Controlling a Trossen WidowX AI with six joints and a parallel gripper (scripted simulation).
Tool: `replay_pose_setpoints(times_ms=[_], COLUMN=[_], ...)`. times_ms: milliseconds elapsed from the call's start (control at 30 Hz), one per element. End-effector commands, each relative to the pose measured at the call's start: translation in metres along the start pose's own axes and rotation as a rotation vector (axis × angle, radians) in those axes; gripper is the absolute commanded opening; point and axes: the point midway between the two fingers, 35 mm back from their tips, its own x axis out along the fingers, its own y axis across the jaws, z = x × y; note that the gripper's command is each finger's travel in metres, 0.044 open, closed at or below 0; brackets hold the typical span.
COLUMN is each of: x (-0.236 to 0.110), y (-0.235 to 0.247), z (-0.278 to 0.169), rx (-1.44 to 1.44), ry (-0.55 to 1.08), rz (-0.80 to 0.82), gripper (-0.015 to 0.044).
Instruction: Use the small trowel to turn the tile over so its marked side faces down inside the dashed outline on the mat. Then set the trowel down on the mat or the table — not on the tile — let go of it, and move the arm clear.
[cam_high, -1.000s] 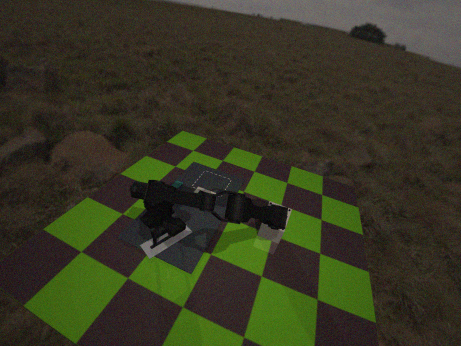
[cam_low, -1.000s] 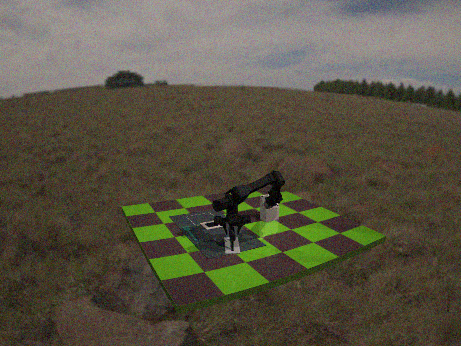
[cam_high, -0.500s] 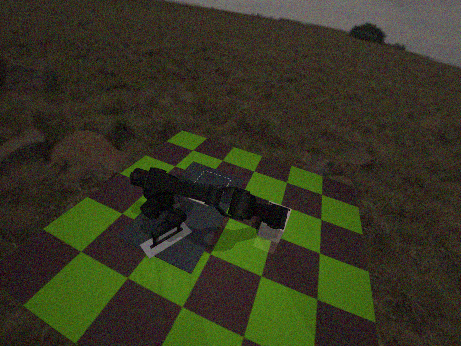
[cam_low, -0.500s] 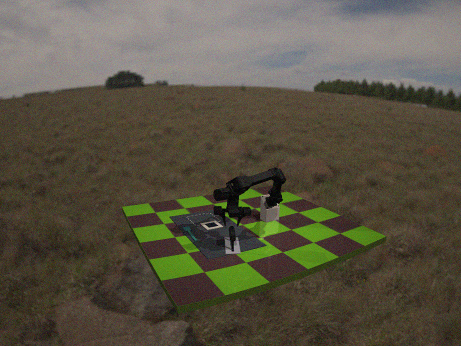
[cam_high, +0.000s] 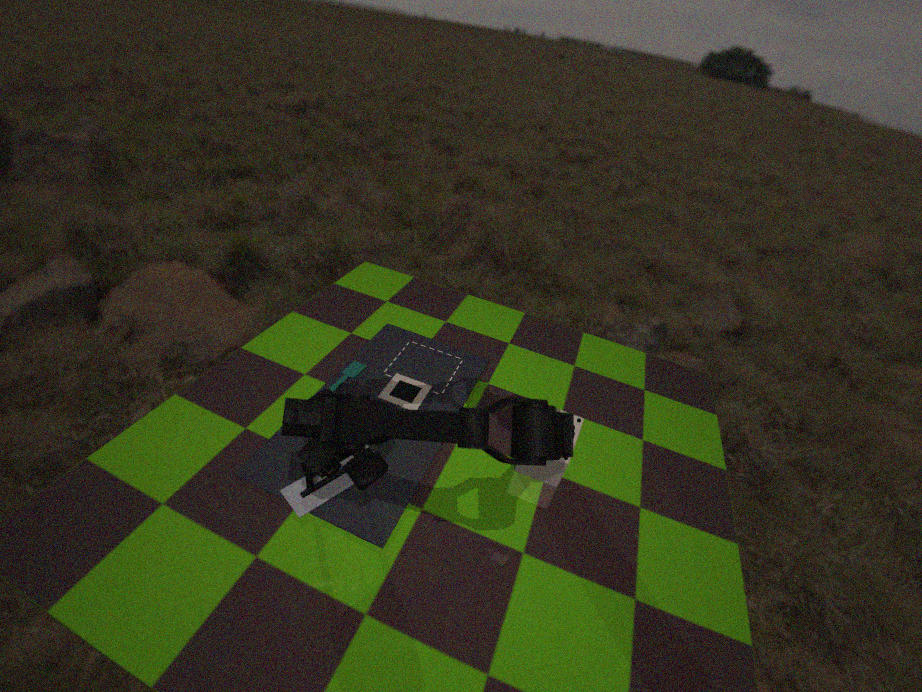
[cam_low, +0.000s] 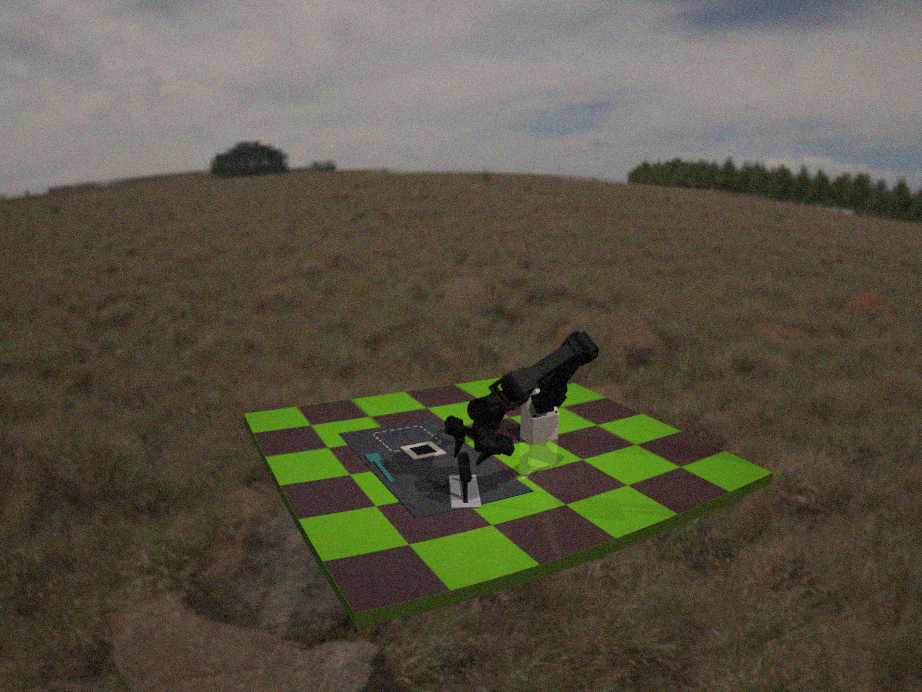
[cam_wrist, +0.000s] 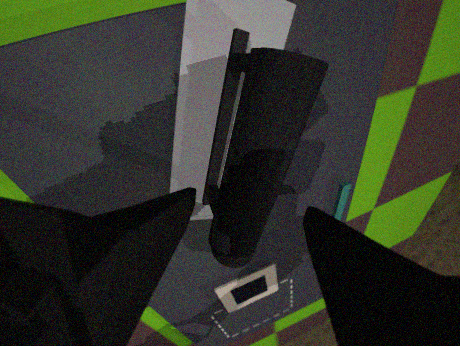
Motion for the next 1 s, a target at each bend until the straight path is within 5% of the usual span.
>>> replay_pose_setpoints(times_ms=[0, 400, 967], x=[0.003, -0.005, 0.011], y=[0.007, 0.028, 0.02], z=[-0.003, -0.011, -0.008], rx=[0.017, 0.124, 0.127], ry=[-0.001, -0.114, -0.117], rz=[-0.1, -0.425, -0.43], gripper=[0.03, 0.03, 0.03])
